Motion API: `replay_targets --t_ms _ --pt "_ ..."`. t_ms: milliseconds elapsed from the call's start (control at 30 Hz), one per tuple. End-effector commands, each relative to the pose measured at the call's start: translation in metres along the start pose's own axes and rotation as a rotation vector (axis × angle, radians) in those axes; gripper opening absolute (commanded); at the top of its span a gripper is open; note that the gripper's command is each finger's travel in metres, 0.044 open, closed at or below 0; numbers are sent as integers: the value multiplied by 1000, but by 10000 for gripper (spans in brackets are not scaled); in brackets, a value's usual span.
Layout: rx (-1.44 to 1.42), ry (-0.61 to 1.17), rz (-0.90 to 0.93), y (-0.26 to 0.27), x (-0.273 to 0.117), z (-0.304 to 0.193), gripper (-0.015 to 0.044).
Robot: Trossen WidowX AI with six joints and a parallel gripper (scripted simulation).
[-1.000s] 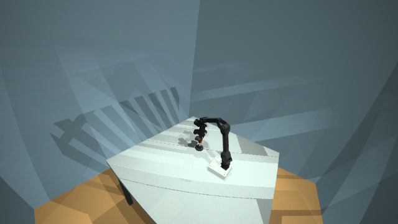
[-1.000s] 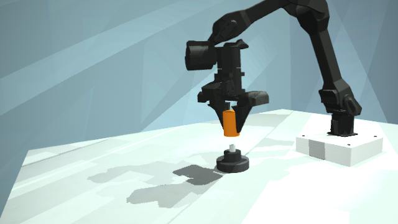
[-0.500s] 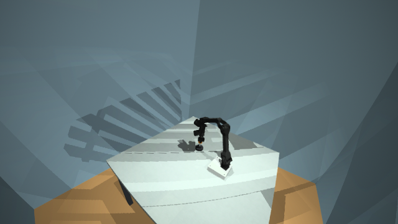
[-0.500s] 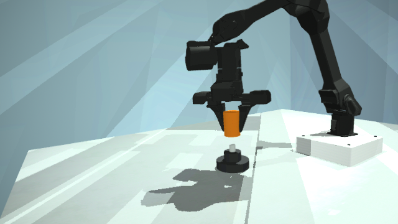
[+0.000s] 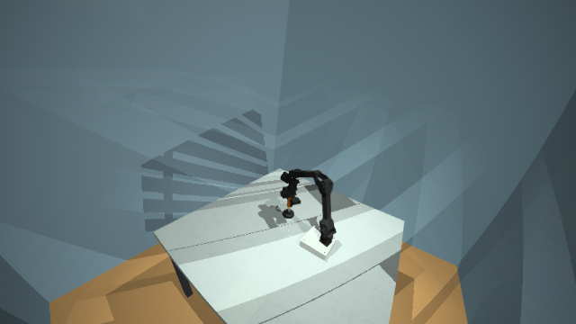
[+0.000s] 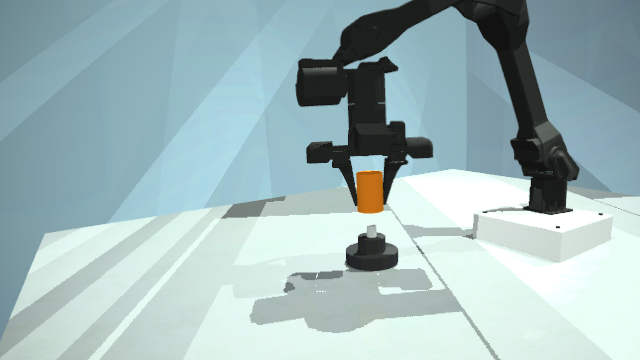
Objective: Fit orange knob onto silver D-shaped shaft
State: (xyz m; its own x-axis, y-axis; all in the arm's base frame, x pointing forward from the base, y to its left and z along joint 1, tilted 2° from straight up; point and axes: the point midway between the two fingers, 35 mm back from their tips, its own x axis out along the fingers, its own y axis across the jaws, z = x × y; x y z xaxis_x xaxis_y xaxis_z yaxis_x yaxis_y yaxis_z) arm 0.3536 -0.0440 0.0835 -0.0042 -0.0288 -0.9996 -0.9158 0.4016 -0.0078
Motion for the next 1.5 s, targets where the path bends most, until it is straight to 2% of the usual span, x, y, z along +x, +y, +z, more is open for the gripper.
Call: replay_targets --t_ms 0,1100,1467 --pt "-103 2 -4 -1 -1 0 0" --pt "-1056 4 -2 0 -1 0 0" --pt "-1093 4 -2 0 12 0 0"
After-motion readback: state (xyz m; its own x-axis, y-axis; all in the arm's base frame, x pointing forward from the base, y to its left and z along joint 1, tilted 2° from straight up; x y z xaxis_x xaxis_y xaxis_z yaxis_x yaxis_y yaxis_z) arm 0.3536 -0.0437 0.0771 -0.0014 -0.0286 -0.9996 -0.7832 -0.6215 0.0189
